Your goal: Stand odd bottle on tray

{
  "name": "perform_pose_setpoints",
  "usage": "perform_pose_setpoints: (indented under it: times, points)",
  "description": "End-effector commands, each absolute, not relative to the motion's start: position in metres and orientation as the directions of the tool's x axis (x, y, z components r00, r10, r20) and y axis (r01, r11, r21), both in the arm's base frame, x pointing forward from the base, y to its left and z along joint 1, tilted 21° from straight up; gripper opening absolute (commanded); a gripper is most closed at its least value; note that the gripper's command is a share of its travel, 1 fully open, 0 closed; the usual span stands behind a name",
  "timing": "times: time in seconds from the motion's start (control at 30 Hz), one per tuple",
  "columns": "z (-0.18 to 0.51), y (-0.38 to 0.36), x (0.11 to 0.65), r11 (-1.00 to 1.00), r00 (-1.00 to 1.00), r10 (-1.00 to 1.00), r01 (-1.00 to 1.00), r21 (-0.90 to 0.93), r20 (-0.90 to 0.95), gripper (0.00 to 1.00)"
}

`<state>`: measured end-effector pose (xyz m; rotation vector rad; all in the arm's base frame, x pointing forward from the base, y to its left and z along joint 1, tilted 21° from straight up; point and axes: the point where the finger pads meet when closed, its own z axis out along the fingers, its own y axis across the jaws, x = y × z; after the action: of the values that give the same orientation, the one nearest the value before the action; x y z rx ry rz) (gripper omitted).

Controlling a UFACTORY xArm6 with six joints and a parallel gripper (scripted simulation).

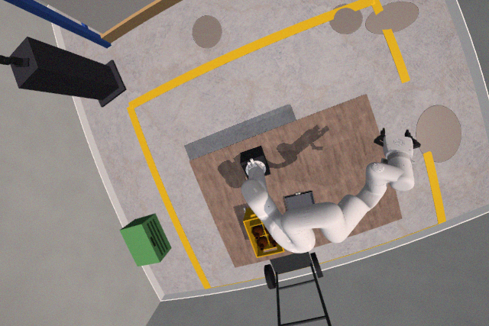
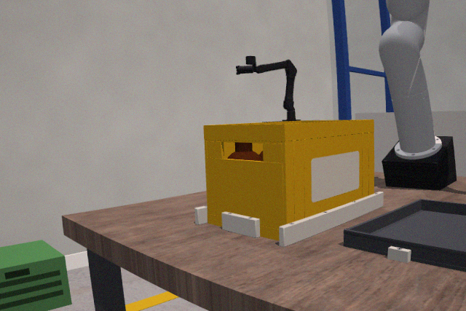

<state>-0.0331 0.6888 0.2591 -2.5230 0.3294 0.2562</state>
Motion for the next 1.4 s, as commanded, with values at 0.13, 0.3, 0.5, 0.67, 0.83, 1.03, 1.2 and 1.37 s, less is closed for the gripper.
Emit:
perform_pose_setpoints:
  times: [0.13,0.3,0.5,0.67,0.83,1.03,1.2,1.37]
  points:
    - [0.262,0.69,-0.034,-0.801,0.951,-0.176,-0.288,-0.525,-0.253,1.0]
    - [0.262,0.69,-0.034,-0.801,0.951,-0.176,-0.288,-0.525,-0.253,1.0]
    - [0.262,0.69,-0.034,-0.801,0.951,-0.176,-0.288,-0.525,-0.253,1.0]
    - [0.263,0.688,-0.026,-0.799,0.949,-0.186,-0.296,-0.523,-0.253,1.0]
    - [0.269,0.679,0.022,-0.78,0.932,-0.257,-0.356,-0.515,-0.255,1.0]
    - [0.275,0.664,0.074,-0.754,0.907,-0.333,-0.419,-0.506,-0.256,1.0]
    - [0.279,0.651,0.11,-0.732,0.886,-0.385,-0.463,-0.499,-0.257,1.0]
    - [0.283,0.632,0.15,-0.703,0.857,-0.446,-0.514,-0.491,-0.258,1.0]
